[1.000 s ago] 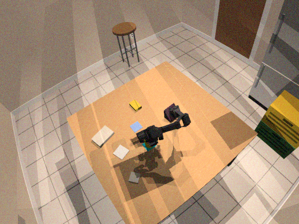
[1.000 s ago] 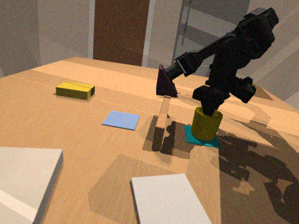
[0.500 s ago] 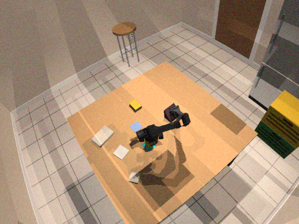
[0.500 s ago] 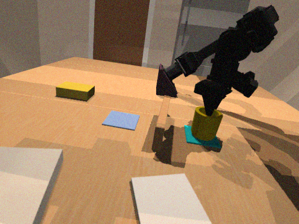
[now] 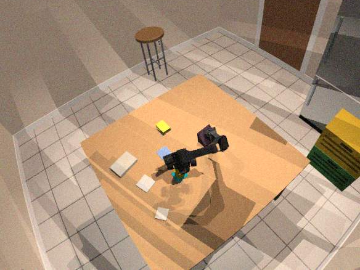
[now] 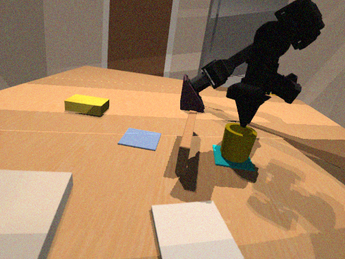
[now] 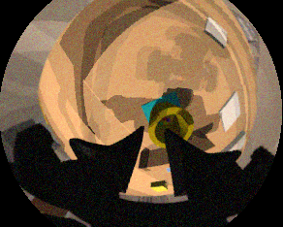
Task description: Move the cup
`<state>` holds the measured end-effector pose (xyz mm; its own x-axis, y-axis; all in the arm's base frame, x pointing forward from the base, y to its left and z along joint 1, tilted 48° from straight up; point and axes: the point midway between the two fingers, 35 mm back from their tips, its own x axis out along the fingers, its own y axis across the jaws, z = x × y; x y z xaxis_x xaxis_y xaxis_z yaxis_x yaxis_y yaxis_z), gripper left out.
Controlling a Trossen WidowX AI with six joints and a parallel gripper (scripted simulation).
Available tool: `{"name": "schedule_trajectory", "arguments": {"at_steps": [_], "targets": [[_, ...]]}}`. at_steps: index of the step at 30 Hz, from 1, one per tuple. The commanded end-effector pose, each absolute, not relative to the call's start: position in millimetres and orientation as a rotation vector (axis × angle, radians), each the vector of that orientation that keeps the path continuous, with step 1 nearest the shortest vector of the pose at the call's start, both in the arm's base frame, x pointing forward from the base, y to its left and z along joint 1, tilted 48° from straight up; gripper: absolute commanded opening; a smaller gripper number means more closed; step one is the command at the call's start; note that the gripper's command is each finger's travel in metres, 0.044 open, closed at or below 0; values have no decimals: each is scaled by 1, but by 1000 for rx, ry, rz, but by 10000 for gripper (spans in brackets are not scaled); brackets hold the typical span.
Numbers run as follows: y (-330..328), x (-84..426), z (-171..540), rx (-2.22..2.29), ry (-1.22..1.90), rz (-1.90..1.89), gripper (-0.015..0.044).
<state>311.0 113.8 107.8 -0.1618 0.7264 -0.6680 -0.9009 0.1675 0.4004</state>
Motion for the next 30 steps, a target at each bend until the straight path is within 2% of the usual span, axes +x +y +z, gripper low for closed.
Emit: {"name": "schedule_trajectory", "arguments": {"at_steps": [1, 10, 21, 30], "targets": [[109, 313, 111, -243, 955, 1450, 146], [102, 313, 120, -241, 955, 1450, 146], [102, 313, 120, -234, 957, 1450, 435], [79, 319, 142, -221, 963, 1422, 440]]}}
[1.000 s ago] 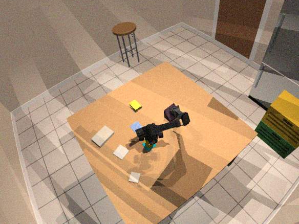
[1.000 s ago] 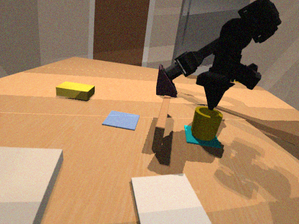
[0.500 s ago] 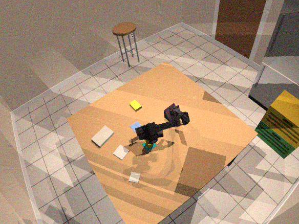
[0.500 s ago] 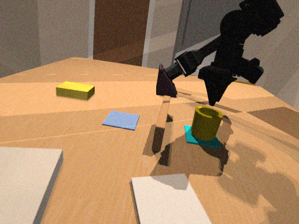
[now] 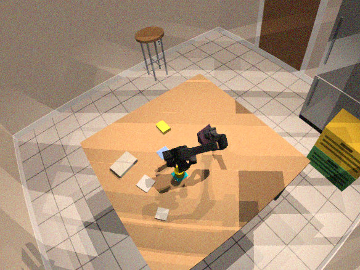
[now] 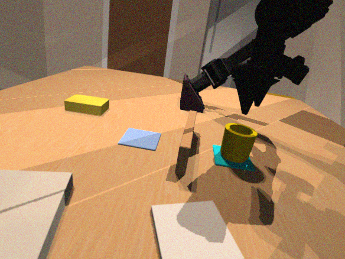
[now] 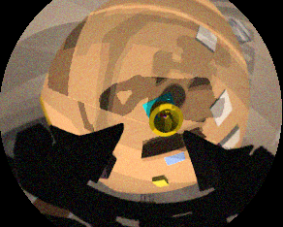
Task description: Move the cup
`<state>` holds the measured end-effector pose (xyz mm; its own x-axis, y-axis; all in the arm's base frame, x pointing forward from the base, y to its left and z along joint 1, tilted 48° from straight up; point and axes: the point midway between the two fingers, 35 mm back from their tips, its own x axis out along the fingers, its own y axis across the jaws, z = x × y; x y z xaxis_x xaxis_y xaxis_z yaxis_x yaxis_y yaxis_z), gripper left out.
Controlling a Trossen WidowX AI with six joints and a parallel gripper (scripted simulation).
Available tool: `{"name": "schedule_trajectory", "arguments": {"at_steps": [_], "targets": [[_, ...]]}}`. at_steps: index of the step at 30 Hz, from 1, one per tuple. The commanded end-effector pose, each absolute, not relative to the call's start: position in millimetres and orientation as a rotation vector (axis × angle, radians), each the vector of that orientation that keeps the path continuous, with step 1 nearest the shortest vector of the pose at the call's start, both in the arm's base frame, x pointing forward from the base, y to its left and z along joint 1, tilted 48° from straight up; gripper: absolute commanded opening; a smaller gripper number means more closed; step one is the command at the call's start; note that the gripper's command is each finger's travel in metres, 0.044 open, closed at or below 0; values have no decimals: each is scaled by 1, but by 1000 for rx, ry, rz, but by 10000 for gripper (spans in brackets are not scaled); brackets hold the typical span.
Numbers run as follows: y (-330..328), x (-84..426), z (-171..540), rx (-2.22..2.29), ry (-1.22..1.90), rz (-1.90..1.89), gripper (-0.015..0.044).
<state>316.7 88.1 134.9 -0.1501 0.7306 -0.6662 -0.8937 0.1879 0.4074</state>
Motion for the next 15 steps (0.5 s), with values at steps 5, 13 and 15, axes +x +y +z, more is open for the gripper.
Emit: {"name": "schedule_trajectory", "arguments": {"at_steps": [5, 13, 15], "targets": [[67, 322, 154, -214, 966, 1408, 440], [64, 322, 160, -206, 964, 1401, 440], [64, 322, 160, -206, 964, 1401, 440]]}}
